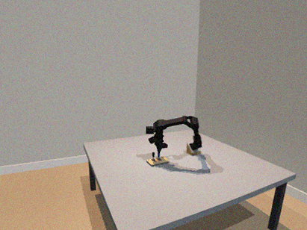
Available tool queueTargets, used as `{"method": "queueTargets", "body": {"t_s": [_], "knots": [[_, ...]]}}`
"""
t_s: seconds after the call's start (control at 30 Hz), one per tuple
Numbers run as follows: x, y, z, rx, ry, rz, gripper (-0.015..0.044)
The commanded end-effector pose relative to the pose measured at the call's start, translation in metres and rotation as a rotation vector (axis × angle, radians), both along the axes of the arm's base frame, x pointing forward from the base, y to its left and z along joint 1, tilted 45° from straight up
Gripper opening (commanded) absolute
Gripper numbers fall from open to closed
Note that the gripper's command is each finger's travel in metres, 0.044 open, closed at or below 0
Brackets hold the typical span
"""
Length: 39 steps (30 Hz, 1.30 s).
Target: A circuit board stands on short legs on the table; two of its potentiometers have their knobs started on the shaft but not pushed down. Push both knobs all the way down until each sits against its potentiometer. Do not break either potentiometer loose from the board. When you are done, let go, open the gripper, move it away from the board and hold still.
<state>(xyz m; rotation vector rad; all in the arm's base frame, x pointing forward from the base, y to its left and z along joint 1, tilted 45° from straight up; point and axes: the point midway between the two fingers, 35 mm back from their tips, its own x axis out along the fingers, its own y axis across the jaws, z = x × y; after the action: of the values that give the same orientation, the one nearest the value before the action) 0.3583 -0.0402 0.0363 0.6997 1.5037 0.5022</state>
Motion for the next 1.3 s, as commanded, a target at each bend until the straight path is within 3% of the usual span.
{"method": "queueTargets", "body": {"t_s": [0.0,1.27], "knots": [[0.0004,0.0011,-0.0003,0.004,0.001,-0.006,0.0000],[0.0006,0.0043,-0.0035,0.004,0.001,-0.006,0.0000]]}}
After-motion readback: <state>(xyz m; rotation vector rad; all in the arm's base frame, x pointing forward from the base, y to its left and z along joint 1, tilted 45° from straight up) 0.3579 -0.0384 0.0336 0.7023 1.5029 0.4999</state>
